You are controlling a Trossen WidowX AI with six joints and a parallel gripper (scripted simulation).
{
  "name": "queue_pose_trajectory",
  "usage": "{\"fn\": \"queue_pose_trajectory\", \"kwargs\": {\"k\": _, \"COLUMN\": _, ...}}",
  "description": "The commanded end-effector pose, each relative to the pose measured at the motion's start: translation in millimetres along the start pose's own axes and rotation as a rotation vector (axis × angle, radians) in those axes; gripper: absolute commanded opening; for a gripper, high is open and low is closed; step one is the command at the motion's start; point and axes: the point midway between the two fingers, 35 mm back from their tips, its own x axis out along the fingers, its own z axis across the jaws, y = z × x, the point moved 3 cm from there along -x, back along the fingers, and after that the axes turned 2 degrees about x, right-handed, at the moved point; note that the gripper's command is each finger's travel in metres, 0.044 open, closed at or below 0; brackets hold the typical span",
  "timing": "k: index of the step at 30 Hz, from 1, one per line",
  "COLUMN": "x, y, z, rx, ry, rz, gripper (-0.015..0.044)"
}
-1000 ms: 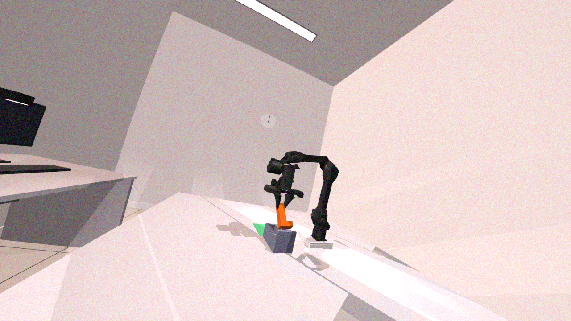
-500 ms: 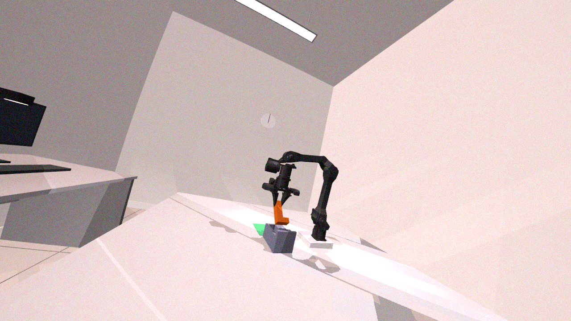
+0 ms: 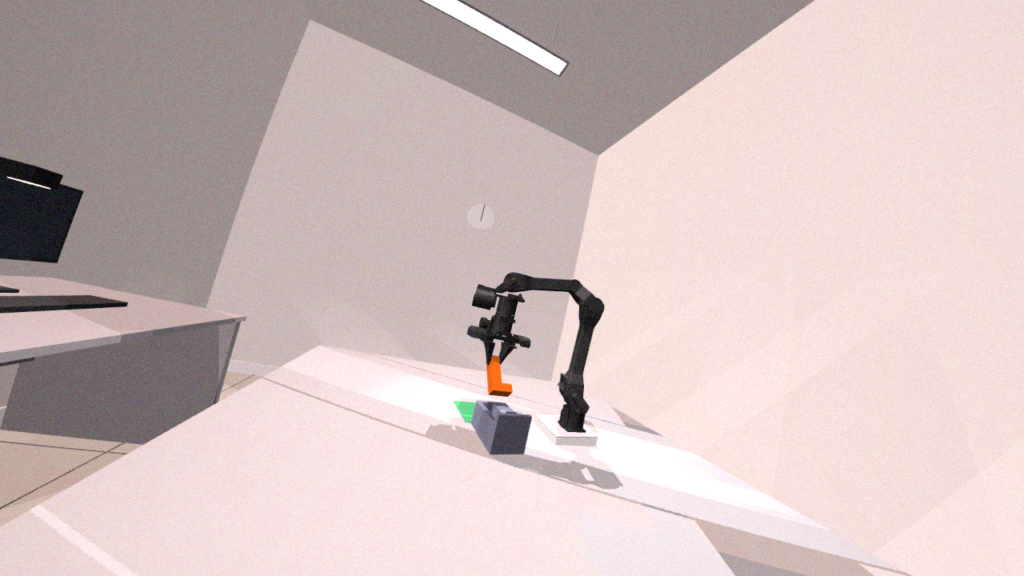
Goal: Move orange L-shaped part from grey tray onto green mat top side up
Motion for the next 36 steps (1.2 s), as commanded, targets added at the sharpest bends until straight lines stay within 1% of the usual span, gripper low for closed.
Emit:
{"fn": "queue_pose_trajectory", "kwargs": {"k": 1, "x": 1.9, "y": -15.9, "z": 1.1, "rx": -0.006, "ry": 0.004, "rz": 0.006, "gripper": 0.0000}}
{"fn": "queue_pose_trajectory", "kwargs": {"k": 14, "x": 1.8, "y": -68.5, "z": -1.4, "rx": -0.006, "ry": 0.005, "rz": 0.000, "gripper": 0.0000}}
{"fn": "queue_pose_trajectory", "kwargs": {"k": 21, "x": 5.5, "y": -69.3, "z": -1.3, "rx": -0.006, "ry": 0.005, "rz": 0.000, "gripper": 0.0000}}
{"fn": "queue_pose_trajectory", "kwargs": {"k": 36, "x": 29.6, "y": -69.3, "z": -1.4, "rx": -0.006, "ry": 0.005, "rz": 0.000, "gripper": 0.0000}}
